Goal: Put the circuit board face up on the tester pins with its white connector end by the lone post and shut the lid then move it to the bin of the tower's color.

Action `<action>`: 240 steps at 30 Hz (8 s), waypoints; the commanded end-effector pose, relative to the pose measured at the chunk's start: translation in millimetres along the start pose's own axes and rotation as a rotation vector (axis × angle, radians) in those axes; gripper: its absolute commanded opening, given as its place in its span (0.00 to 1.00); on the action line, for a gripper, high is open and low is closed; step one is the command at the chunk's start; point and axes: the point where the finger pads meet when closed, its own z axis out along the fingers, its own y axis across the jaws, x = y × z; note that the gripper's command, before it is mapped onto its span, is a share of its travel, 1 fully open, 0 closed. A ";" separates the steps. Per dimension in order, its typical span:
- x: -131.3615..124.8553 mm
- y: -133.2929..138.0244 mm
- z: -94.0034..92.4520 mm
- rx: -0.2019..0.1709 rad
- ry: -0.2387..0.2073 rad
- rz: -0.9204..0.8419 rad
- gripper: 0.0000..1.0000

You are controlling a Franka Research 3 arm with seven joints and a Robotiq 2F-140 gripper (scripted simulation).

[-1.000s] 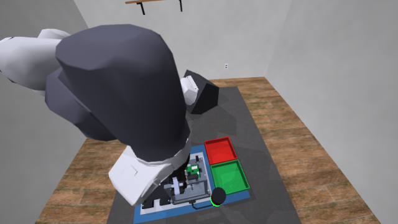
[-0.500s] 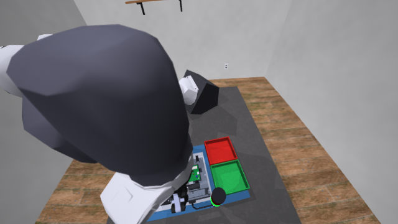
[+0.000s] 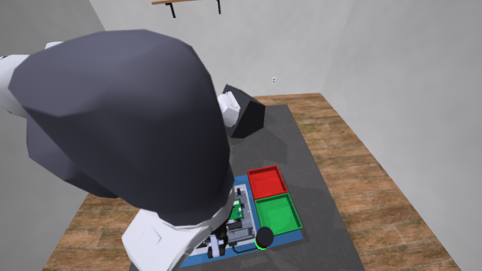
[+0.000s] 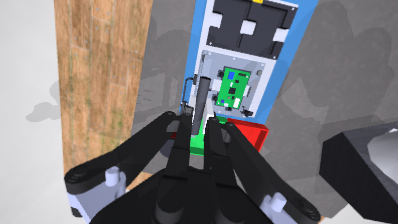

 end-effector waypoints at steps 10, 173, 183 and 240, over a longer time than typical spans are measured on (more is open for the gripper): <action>-1.0 -6.4 -1.2 0.016 -0.005 -0.002 0.00; -0.5 0.5 2.2 0.016 -0.005 -0.002 0.16; -0.5 0.5 2.2 0.016 -0.005 -0.002 0.16; -0.5 -15.8 1.9 0.016 -0.005 -0.002 0.00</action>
